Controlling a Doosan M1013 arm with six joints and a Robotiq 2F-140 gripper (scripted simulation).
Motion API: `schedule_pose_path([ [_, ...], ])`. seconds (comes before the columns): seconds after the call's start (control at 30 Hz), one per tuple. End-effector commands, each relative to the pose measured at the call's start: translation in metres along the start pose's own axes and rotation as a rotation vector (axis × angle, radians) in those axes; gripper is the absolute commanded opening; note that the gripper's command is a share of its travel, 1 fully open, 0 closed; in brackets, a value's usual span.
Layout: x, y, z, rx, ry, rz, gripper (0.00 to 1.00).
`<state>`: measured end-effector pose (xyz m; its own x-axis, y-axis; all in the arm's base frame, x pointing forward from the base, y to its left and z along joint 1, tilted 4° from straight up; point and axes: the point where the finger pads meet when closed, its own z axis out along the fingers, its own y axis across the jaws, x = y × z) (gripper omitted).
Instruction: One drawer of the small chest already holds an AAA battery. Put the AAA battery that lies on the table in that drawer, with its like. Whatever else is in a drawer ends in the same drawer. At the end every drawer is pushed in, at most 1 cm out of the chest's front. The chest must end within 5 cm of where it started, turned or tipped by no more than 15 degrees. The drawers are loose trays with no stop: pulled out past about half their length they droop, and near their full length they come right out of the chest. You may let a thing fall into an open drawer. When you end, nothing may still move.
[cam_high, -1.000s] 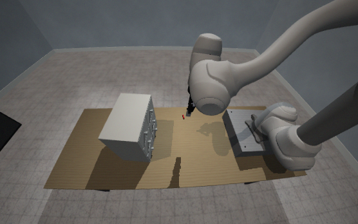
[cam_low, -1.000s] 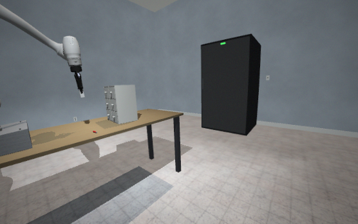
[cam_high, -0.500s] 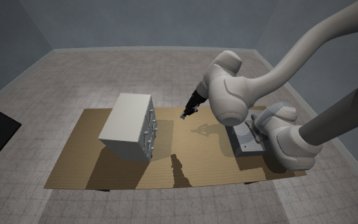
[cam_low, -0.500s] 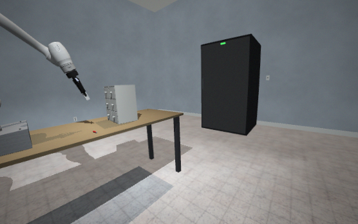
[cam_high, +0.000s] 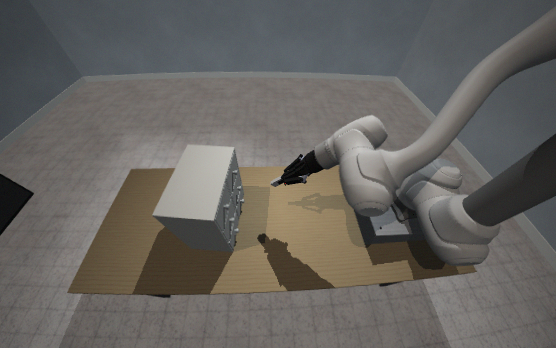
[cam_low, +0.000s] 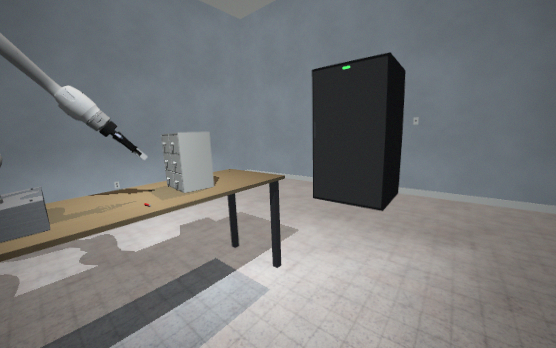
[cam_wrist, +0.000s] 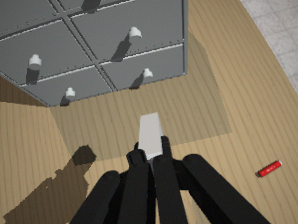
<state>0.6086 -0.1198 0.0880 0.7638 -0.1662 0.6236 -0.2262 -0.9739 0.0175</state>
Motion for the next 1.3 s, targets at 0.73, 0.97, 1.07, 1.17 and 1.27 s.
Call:
schedule_pose_path([
  [0.73, 0.003, -0.003, 0.053, 0.009, 0.446, 0.002, 0.00],
  [0.97, 0.003, -0.003, 0.056, 0.009, 0.471, 0.002, 0.00],
  [1.07, 0.003, -0.003, 0.057, 0.009, 0.476, 0.002, 0.00],
  [1.17, 0.003, -0.003, 0.057, 0.009, 0.476, 0.002, 0.00],
  [1.27, 0.003, -0.003, 0.057, 0.009, 0.476, 0.002, 0.20],
])
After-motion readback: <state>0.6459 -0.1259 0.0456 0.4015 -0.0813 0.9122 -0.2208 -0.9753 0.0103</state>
